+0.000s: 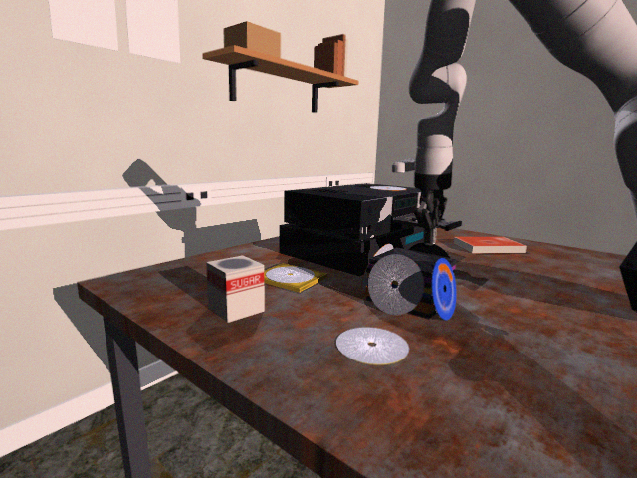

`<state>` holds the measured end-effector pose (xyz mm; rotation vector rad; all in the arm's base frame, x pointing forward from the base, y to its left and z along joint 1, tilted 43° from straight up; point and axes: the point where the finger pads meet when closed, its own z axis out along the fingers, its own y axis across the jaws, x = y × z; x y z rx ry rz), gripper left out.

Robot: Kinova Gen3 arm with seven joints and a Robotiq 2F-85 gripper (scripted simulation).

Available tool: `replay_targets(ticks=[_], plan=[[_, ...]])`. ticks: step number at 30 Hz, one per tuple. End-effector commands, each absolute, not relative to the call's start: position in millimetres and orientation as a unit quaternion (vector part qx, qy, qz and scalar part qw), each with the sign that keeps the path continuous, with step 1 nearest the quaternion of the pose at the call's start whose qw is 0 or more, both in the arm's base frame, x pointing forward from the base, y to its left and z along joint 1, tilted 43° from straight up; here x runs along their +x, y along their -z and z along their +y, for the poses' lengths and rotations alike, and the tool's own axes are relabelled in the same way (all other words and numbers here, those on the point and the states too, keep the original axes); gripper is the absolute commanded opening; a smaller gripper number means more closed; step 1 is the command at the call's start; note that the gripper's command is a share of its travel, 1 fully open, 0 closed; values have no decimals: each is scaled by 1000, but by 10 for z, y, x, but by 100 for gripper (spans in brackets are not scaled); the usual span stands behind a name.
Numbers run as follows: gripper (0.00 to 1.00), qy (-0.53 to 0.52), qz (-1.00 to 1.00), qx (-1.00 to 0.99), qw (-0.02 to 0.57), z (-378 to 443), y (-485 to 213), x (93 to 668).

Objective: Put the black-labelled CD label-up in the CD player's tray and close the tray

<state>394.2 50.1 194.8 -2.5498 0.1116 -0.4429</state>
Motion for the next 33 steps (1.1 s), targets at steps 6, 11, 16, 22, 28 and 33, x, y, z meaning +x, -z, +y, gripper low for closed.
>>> replay_targets(ticks=[6, 11, 16, 22, 28, 33], plan=[[11, 165, 42, -947, 272, 495, -1953, 3944], [11, 165, 42, -947, 272, 493, -1955, 3943], [11, 165, 42, -947, 272, 486, -1964, 3939], [11, 165, 42, -947, 272, 467, -1987, 3929], [11, 165, 42, -947, 272, 448, -2010, 3918], [11, 165, 42, -947, 272, 415, -2050, 3901]])
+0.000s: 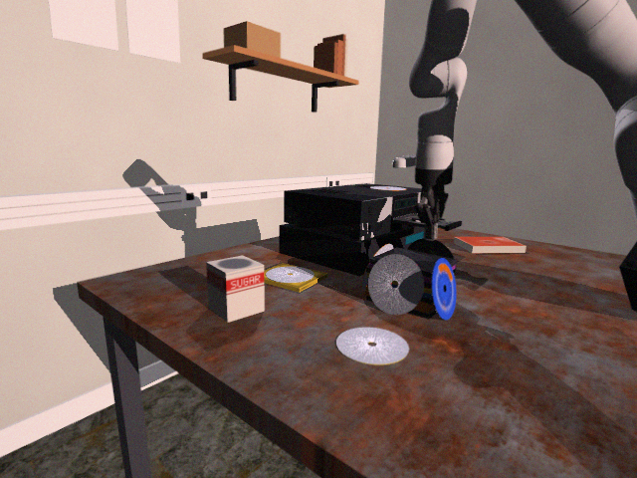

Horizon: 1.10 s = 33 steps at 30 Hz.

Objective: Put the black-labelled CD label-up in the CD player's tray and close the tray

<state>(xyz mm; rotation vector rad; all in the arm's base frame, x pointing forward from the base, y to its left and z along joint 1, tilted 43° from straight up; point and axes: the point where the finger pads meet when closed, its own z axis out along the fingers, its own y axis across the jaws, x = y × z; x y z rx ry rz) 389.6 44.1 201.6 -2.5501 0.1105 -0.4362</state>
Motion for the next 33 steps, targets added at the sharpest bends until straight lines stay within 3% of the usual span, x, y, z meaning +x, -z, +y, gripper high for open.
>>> replay_targets(ticks=[1, 33], plan=[[11, 165, 42, -947, 272, 408, -2059, 3896], [11, 165, 42, -947, 272, 74, -2466, 3711]])
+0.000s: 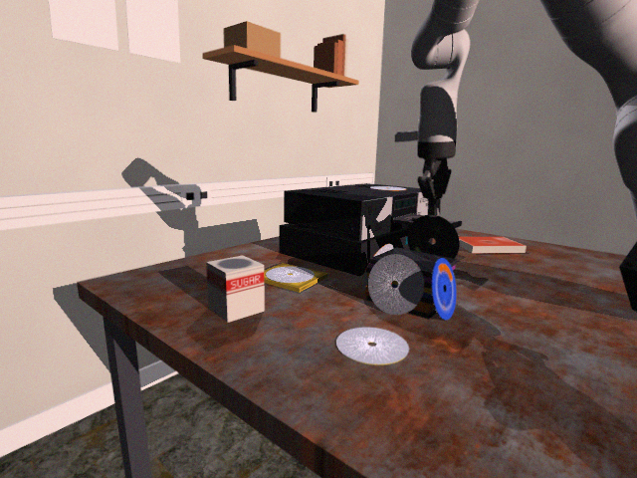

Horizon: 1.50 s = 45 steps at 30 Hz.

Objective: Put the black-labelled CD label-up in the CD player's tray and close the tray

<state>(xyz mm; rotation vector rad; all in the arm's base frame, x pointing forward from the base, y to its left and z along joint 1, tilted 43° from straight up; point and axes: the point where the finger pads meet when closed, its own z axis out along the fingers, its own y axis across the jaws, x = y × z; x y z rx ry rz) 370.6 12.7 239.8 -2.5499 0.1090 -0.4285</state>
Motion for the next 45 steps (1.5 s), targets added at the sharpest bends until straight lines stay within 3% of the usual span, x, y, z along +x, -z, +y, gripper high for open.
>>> replay_targets(ticks=[1, 45], plan=[[11, 165, 42, -947, 272, 59, -2483, 3703], [11, 165, 42, -947, 272, -413, -3057, 3441]])
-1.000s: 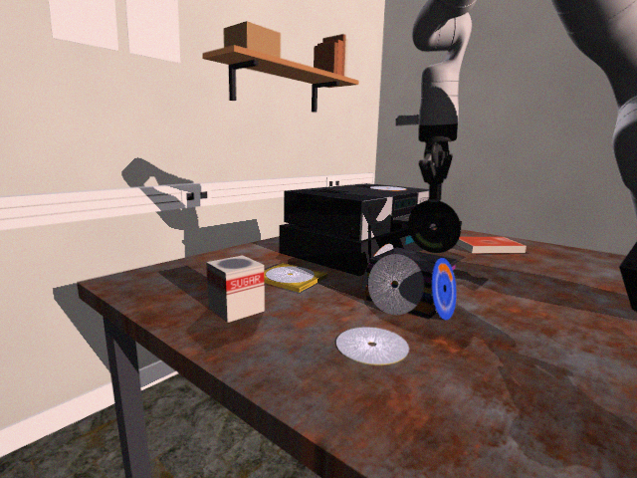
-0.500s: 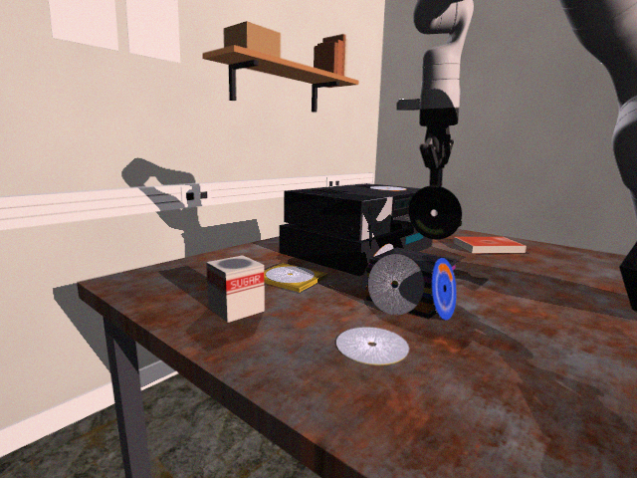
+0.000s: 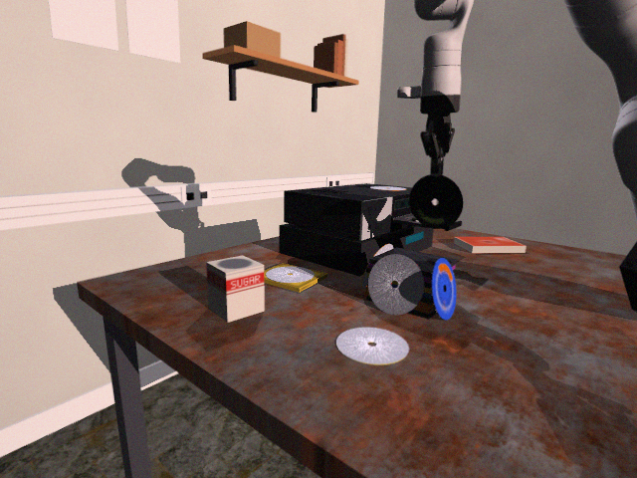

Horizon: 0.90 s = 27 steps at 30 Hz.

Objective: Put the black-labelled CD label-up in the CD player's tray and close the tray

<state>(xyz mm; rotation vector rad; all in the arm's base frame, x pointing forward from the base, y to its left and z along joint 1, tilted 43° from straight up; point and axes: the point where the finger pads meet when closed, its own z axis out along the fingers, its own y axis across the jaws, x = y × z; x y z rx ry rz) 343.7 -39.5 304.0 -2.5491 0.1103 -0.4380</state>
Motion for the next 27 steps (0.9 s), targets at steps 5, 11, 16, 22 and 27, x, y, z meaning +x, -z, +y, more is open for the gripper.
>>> replay_targets(ticks=[5, 11, 16, 22, 27], plan=[[11, 165, 42, -947, 272, -445, -3096, 3423], [11, 165, 42, -947, 272, -472, -3129, 3409], [11, 165, 42, -947, 272, -482, -3142, 3403], [11, 165, 42, -947, 272, -490, -3151, 3398], [11, 165, 42, -947, 272, -492, -3154, 3397]])
